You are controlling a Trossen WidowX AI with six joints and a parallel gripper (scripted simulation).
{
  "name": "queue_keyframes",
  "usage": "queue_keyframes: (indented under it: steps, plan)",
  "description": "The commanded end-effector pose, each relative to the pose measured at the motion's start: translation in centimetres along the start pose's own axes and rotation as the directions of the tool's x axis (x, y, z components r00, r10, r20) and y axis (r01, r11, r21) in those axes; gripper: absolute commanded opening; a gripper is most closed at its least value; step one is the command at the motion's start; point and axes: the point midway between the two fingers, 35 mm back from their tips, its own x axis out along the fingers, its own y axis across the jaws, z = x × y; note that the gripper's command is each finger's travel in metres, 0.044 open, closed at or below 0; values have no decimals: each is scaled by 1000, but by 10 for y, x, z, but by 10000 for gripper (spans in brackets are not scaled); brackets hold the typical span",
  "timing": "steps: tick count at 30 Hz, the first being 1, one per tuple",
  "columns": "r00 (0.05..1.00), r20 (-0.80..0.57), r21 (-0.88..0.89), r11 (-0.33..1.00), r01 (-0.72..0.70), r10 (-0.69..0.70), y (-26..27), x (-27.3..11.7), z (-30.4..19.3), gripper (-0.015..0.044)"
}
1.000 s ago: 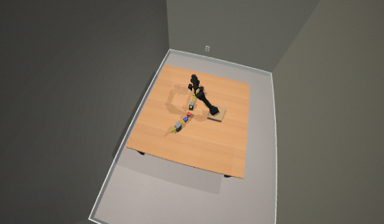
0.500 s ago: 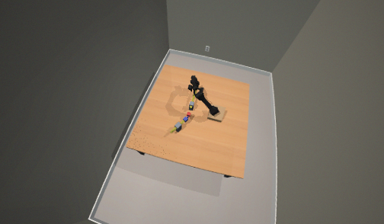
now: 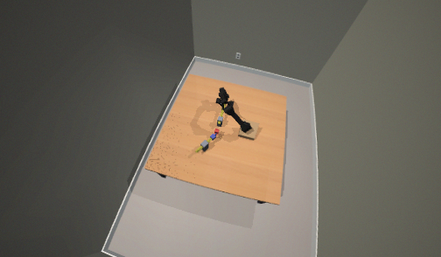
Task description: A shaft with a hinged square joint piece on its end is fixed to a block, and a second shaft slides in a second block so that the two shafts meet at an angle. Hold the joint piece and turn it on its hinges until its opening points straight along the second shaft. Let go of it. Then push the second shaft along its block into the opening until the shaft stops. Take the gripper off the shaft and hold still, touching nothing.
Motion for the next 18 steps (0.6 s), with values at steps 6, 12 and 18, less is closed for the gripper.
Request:
queue_keyframes:
  steps: [6, 12, 18]
  plan:
    - [1000, -3, 6, 1000, -3, 3, 0, 1, -1, 102]
    - [1000, -3, 6, 1000, -3, 3, 0, 1, -1, 102]
    - [1000, -3, 6, 1000, -3, 3, 0, 1, -1, 76]
